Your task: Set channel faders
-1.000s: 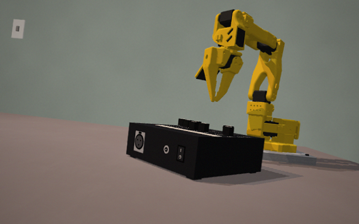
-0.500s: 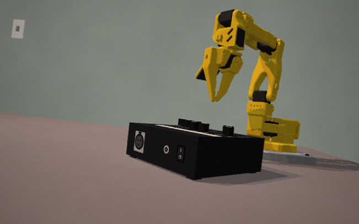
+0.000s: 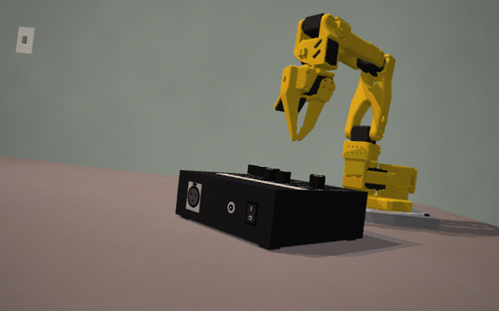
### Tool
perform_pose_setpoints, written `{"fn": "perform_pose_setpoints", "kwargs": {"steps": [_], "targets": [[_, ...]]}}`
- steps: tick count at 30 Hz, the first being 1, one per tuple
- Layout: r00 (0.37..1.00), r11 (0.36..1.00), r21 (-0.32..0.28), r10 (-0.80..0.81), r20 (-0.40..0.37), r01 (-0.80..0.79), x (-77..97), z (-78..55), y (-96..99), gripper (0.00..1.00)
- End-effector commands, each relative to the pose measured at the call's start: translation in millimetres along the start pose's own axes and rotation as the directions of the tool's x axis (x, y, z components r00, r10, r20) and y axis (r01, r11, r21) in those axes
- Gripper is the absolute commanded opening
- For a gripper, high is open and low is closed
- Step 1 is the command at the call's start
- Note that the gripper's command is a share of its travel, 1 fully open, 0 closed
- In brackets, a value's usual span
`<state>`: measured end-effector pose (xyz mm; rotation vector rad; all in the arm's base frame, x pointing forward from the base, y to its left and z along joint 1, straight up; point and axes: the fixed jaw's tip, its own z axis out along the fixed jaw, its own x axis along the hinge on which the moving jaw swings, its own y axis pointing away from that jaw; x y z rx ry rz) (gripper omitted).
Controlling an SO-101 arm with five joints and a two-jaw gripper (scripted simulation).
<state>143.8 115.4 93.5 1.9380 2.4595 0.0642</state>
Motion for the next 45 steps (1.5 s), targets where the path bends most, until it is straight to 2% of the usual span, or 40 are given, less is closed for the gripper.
{"fn": "perform_pose_setpoints", "kwargs": {"steps": [1,16,23,29,31,38,45], "targets": [[0.998,0.998,0.008,0.055,0.004,-0.055,-4.8,0.0,-1.4,0.00],[0.958,0.958,0.003,0.285,0.005,-0.285,-15.6,-0.5,2.5,0.00],[0.893,0.893,0.000,0.449,0.005,-0.449,-23.8,-0.8,4.9,0.00],[0.798,0.798,-0.004,0.602,0.004,-0.602,-32.2,-1.2,6.8,0.00],[0.798,0.798,-0.004,0.602,0.004,-0.602,-32.2,-1.2,6.8,0.00],[0.631,0.631,-0.009,0.776,0.001,-0.776,-43.4,-1.8,8.5,0.00],[0.396,0.396,-0.012,0.918,-0.004,-0.918,-56.0,-2.4,9.4,0.00]]}}
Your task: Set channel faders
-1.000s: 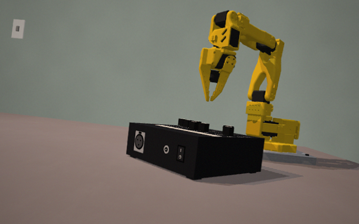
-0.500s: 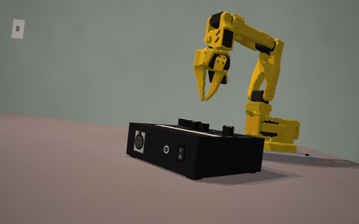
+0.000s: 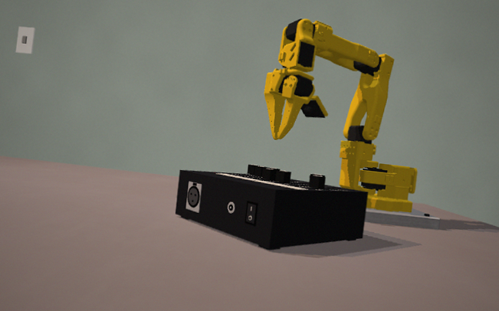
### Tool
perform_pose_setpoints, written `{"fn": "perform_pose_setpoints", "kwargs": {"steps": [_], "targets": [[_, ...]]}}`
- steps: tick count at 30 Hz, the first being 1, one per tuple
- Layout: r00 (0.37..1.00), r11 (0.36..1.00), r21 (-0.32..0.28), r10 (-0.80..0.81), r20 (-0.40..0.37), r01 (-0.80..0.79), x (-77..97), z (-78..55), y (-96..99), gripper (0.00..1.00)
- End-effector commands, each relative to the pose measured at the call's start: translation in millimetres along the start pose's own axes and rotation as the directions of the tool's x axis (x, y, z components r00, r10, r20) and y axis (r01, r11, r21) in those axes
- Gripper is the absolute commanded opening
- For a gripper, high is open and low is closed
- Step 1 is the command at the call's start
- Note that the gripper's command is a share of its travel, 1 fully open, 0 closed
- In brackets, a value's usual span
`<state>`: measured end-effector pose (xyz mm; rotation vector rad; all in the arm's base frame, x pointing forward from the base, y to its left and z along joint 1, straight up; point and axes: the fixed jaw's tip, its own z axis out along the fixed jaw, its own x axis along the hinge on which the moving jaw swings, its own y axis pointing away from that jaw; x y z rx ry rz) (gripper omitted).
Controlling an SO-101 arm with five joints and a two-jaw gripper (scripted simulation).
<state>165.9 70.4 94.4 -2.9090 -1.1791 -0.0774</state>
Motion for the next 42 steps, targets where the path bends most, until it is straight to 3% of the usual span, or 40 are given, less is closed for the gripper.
{"fn": "perform_pose_setpoints", "kwargs": {"steps": [1,3,8,13,18,20,25,31,35,37,42], "targets": [[0.986,0.986,-0.001,0.168,0.001,-0.168,-5.9,-1.2,6.9,0.00],[0.986,0.986,-0.001,0.168,0.001,-0.168,-5.9,-1.2,6.9,0.00],[0.926,0.926,-0.004,0.378,-0.002,-0.378,-11.0,-1.6,15.1,0.00],[0.814,0.814,-0.006,0.581,-0.006,-0.581,-16.7,-2.1,23.3,0.00],[0.648,0.648,-0.006,0.761,-0.012,-0.762,-23.0,-2.6,31.3,0.00],[0.648,0.648,-0.006,0.761,-0.012,-0.762,-23.0,-2.6,31.3,0.00],[0.434,0.434,-0.004,0.901,-0.018,-0.901,-29.8,-3.2,39.0,0.00],[0.128,0.128,0.001,0.991,-0.025,-0.992,-38.5,-4.0,47.8,0.00],[-0.091,-0.091,0.007,0.995,-0.028,-0.996,-44.5,-4.5,53.4,0.00],[-0.091,-0.091,0.007,0.995,-0.028,-0.996,-44.5,-4.5,53.4,0.00],[-0.362,-0.362,0.016,0.932,-0.031,-0.932,-52.2,-5.2,60.1,0.00]]}}
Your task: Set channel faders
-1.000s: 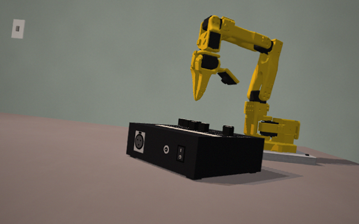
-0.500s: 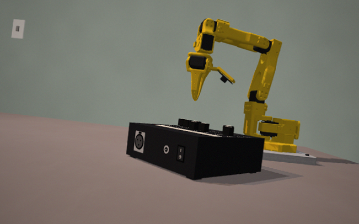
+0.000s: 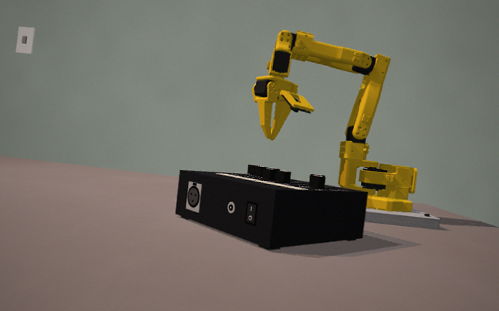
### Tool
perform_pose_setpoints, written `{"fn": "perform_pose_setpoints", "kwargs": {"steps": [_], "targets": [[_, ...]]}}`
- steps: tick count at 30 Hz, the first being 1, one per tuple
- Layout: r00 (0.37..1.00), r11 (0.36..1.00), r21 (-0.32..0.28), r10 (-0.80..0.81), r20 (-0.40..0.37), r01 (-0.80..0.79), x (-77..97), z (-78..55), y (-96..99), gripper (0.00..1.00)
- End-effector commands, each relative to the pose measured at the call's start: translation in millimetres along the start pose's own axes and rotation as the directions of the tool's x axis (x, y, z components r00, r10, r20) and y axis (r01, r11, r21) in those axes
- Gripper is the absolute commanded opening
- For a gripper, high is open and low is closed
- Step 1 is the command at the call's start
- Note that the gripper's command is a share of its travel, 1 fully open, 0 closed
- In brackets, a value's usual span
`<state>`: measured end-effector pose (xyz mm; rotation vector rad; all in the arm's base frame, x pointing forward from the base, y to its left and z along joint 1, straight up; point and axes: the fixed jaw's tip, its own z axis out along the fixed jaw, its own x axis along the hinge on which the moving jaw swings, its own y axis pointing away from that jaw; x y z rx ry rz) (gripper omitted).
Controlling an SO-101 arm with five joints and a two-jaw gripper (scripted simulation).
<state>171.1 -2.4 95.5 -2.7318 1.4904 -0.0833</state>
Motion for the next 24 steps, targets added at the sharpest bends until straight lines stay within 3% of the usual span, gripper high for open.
{"fn": "perform_pose_setpoints", "kwargs": {"steps": [1,5,10,12,17,24], "targets": [[0.974,0.974,0.010,0.227,-0.007,-0.227,6.9,-2.8,5.6,0.00],[0.898,0.898,0.014,0.441,-0.009,-0.440,13.1,-3.3,10.7,0.00],[0.737,0.737,0.020,0.675,-0.010,-0.675,20.8,-3.8,17.2,0.00],[0.737,0.737,0.020,0.675,-0.010,-0.675,20.8,-3.8,17.2,0.00],[0.517,0.517,0.027,0.856,-0.008,-0.855,28.4,-4.5,23.9,0.00],[0.148,0.148,0.037,0.989,-0.001,-0.988,38.8,-5.4,33.7,0.00]]}}
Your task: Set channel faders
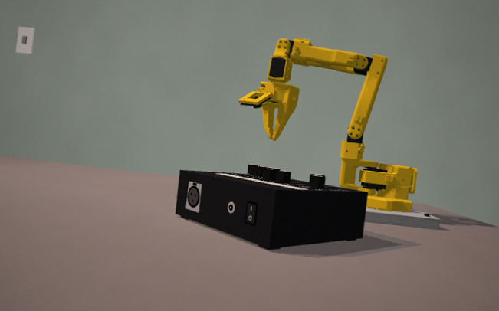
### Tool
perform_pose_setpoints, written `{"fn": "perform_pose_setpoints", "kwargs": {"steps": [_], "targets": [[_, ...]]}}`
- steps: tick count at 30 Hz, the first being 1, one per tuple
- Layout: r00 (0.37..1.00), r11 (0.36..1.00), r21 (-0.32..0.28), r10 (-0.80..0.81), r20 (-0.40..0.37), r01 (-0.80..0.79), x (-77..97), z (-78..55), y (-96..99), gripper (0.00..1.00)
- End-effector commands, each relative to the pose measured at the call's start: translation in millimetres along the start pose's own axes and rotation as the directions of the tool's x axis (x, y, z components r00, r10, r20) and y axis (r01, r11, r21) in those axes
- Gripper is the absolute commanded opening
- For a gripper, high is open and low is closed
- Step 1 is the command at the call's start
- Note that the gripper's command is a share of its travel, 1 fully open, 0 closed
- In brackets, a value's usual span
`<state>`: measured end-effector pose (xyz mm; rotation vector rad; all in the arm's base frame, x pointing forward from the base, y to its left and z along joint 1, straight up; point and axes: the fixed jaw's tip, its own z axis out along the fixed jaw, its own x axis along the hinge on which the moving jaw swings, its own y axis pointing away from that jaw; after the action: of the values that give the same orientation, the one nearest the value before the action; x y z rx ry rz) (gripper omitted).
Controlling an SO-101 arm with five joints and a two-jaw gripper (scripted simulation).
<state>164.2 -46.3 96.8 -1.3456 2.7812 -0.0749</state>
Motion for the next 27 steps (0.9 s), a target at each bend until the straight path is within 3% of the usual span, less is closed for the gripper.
{"fn": "perform_pose_setpoints", "kwargs": {"steps": [1,3,5,10,20,22,27], "targets": [[0.972,0.972,0.018,0.235,0.008,-0.236,7.6,-3.7,-4.9,0.00],[0.940,0.940,0.019,0.342,0.009,-0.342,11.3,-3.9,-6.7,0.00],[0.940,0.940,0.019,0.342,0.009,-0.342,11.3,-3.9,-6.7,0.00],[0.812,0.812,0.023,0.583,0.012,-0.583,20.8,-4.5,-11.0,0.00],[0.414,0.413,0.028,0.910,0.026,-0.910,40.4,-5.8,-18.4,0.00],[0.414,0.413,0.028,0.910,0.026,-0.910,40.4,-5.8,-18.4,0.00],[0.180,0.179,0.027,0.983,0.035,-0.983,50.4,-6.5,-21.3,0.00]]}}
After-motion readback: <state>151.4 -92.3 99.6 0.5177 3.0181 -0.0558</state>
